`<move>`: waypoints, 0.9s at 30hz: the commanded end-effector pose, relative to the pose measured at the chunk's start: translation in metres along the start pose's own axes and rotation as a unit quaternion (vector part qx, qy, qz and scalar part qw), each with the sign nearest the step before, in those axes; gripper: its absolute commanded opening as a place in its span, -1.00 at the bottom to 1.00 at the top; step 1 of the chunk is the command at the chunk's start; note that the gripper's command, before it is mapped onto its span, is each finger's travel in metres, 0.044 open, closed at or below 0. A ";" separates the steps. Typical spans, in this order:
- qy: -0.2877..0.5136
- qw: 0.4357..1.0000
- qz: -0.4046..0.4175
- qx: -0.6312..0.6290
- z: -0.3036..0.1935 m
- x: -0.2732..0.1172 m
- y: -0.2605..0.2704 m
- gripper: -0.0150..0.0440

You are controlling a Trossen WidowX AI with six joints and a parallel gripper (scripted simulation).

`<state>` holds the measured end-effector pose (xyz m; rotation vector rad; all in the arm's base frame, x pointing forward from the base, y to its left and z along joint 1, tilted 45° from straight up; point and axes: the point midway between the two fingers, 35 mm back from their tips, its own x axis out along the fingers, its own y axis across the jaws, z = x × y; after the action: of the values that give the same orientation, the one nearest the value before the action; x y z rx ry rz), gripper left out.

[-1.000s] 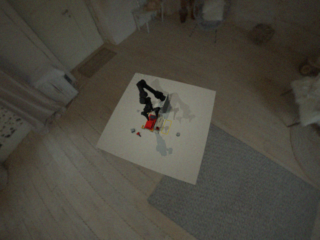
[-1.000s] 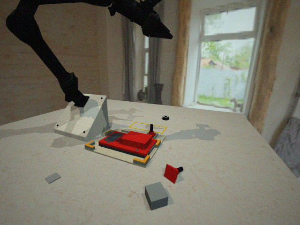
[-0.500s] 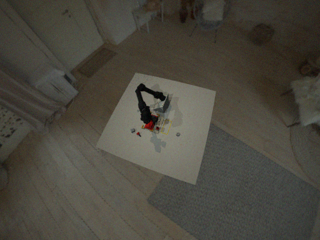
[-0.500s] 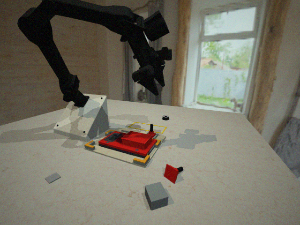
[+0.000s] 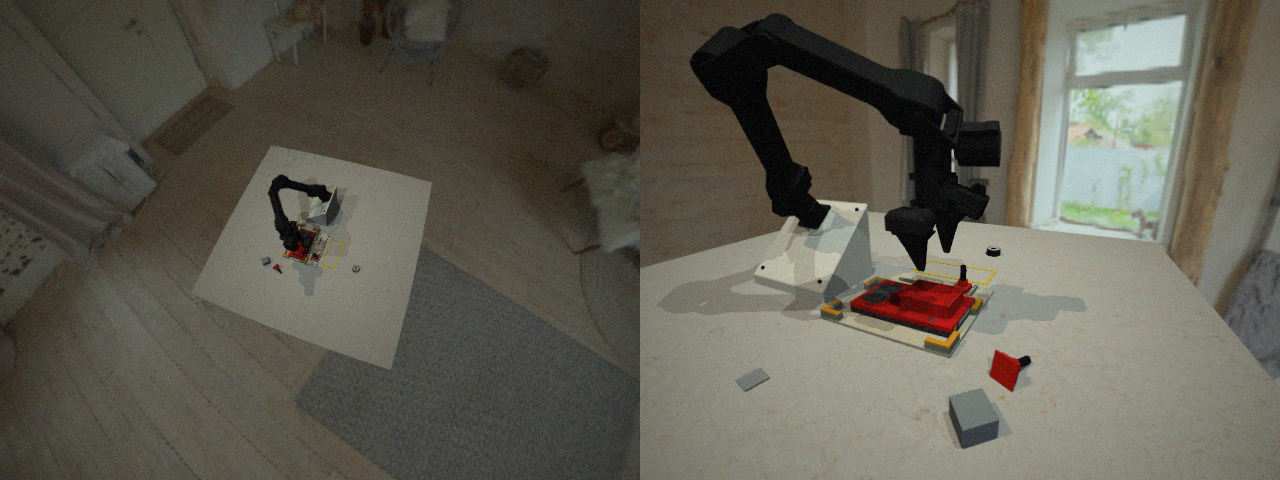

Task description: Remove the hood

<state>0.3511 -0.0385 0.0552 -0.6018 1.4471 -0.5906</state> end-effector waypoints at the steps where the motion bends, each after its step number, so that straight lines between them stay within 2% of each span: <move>1: 0.003 1.000 -0.005 -0.001 -0.002 0.002 0.000 1.00; 27: 0.003 1.000 -0.004 -0.001 -0.001 0.020 -0.001 1.00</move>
<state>0.3510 -0.0514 0.0431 -0.5993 1.4493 -0.6009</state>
